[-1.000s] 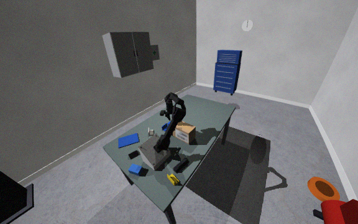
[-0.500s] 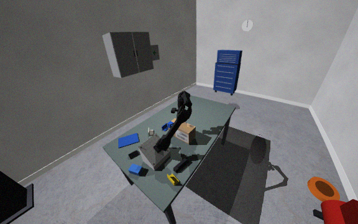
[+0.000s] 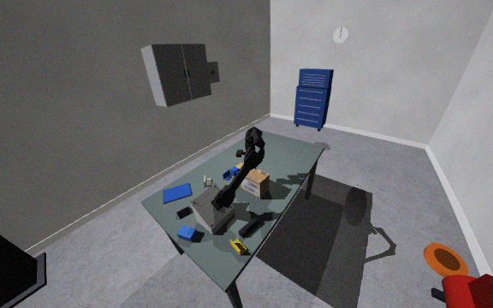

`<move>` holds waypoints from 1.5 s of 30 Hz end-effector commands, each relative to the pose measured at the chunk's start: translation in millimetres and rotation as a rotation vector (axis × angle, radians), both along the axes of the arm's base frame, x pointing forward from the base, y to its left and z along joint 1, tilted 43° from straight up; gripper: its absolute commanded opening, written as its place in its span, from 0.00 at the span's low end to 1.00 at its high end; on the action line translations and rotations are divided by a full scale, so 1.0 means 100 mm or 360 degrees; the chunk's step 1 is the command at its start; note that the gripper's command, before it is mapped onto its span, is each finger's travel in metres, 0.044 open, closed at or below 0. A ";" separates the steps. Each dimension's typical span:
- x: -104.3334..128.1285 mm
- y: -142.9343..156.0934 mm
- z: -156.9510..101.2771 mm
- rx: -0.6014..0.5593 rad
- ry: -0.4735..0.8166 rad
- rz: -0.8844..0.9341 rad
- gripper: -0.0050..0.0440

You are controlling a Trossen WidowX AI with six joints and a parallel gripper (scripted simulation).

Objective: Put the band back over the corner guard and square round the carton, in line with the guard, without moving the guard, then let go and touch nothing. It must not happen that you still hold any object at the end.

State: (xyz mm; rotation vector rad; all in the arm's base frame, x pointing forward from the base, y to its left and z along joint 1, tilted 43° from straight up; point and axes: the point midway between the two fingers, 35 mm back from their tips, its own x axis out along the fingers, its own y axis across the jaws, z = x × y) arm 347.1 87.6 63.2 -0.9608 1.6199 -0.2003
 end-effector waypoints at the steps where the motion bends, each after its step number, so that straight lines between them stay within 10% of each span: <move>1: -0.01 -0.08 -0.09 -0.0014 0.0020 -0.0006 0.10; 45: 0.01 0.11 -0.49 -0.0013 0.0020 -0.0005 0.10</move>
